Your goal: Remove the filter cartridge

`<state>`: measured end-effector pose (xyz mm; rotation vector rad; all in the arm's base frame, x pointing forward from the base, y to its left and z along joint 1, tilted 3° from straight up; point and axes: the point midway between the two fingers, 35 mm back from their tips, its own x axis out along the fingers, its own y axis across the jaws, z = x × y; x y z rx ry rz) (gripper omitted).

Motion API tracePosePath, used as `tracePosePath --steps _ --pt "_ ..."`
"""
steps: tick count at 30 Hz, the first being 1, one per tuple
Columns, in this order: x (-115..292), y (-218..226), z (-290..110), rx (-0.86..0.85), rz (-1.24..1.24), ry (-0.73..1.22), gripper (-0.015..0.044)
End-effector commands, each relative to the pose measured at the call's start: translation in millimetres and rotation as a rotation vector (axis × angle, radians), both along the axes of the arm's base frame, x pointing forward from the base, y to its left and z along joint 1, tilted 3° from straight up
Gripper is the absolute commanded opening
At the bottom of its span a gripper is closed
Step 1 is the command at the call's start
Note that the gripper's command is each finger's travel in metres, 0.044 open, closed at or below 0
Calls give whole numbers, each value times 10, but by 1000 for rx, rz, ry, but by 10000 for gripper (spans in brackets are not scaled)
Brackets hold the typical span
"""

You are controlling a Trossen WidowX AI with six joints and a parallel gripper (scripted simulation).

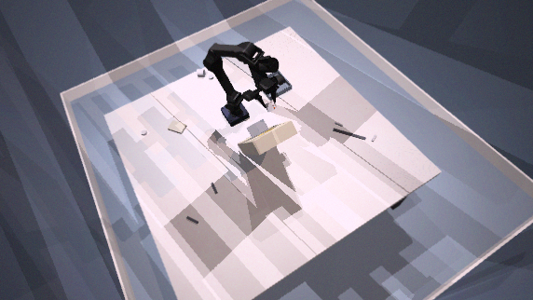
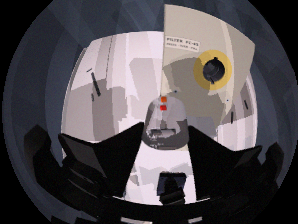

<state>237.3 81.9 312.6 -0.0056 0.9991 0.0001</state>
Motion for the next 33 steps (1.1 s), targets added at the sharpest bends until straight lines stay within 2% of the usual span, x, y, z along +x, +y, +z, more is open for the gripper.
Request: tracePosePath --steps 1,16,33 --pt "-6 8 -5 -3 14 0 0" --pt "-307 693 -187 -18 405 7 0" --pt "-897 1332 -399 -35 854 1 0"
